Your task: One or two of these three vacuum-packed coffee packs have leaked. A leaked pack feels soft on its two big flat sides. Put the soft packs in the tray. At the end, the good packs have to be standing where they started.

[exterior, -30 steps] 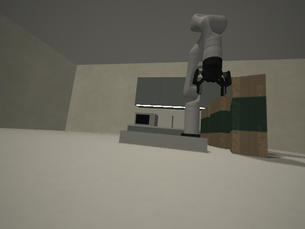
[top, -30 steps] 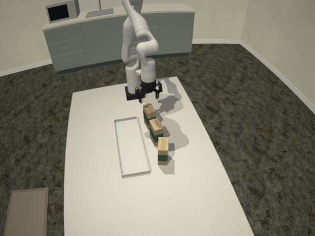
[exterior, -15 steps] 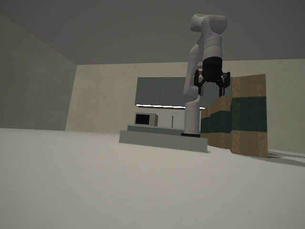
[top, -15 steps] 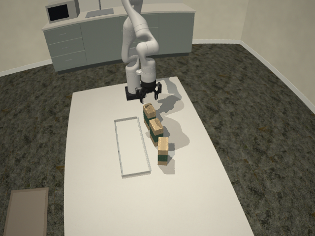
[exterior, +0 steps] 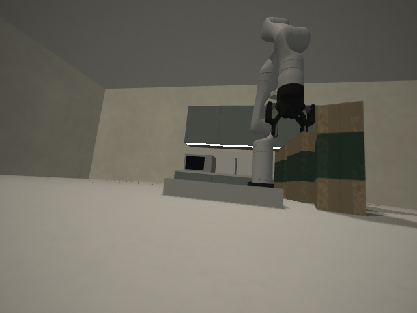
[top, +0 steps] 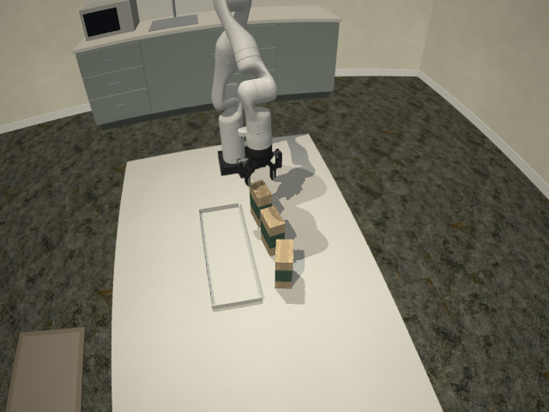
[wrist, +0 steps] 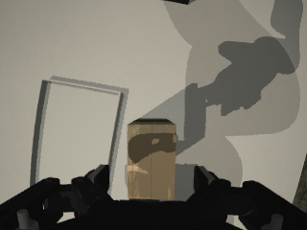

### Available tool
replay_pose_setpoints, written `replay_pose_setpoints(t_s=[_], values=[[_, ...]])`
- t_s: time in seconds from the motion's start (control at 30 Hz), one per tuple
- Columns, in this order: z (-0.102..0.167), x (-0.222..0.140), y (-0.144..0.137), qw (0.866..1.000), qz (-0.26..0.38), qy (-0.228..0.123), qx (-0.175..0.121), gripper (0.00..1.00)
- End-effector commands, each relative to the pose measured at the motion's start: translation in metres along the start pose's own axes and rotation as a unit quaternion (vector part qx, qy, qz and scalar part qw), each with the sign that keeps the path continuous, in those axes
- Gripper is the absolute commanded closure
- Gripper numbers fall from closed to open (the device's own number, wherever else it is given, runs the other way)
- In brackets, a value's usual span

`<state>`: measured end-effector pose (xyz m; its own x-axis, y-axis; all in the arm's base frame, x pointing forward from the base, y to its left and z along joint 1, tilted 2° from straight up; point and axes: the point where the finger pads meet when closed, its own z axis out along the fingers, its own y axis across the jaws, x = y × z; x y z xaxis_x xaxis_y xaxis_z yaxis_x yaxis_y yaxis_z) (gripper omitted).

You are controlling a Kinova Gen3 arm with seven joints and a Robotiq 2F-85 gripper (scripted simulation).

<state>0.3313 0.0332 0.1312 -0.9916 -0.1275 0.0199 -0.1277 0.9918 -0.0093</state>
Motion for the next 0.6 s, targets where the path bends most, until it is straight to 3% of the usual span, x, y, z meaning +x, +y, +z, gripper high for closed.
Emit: replay_pose_setpoints(t_s=[0.0,0.57], values=[[0.0099,0.0029,-0.0007,1.000,0.001,0.007,0.001,0.17],[0.0179,0.0030,-0.0008,1.000,0.001,0.007,0.001,0.17]])
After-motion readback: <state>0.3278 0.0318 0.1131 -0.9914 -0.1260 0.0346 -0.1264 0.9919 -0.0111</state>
